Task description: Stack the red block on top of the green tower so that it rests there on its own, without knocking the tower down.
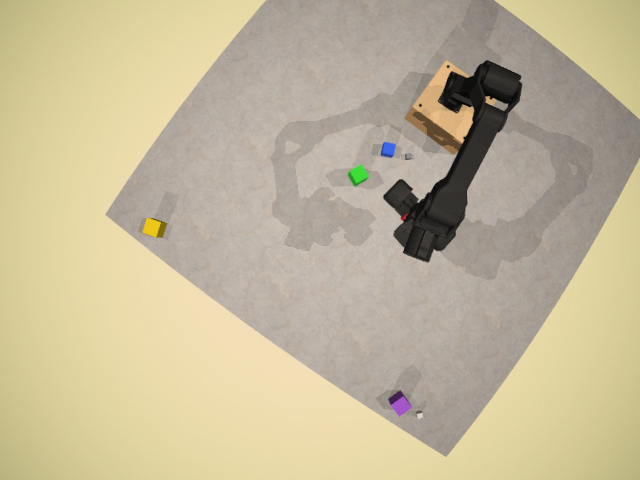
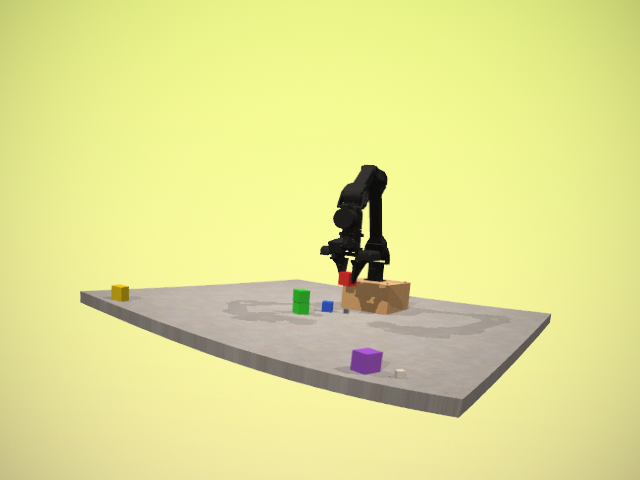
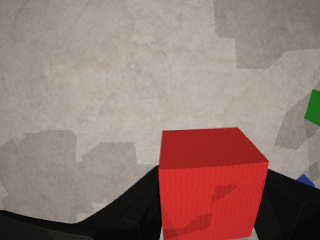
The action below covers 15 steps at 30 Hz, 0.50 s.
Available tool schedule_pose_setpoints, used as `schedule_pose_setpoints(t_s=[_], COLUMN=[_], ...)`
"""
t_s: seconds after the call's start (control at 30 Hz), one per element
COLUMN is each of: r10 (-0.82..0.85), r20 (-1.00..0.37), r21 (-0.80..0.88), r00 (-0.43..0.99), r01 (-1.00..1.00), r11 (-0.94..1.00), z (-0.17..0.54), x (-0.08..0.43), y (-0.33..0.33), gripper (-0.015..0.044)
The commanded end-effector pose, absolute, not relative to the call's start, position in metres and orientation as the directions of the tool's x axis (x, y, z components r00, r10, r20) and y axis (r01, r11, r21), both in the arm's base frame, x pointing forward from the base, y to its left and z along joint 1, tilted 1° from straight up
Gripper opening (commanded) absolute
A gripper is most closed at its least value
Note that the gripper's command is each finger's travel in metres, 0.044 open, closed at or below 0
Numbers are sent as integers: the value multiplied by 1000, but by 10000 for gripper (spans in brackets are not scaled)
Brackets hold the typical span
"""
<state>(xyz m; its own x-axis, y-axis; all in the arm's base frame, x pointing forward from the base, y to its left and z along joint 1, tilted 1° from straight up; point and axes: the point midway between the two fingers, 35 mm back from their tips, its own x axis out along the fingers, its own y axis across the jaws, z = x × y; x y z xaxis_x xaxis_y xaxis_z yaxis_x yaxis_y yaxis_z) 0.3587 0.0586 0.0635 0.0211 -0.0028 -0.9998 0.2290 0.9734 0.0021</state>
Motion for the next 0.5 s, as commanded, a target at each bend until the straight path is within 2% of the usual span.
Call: schedule_pose_setpoints(t_s=[0.0, 0.47], r10=[3, 12], r20=[-1000, -1000], r21=[7, 19], r00=[19, 24], r01=[251, 287], r11=[968, 958], z=[64, 65], x=[358, 350], y=[49, -19], gripper=[0, 0])
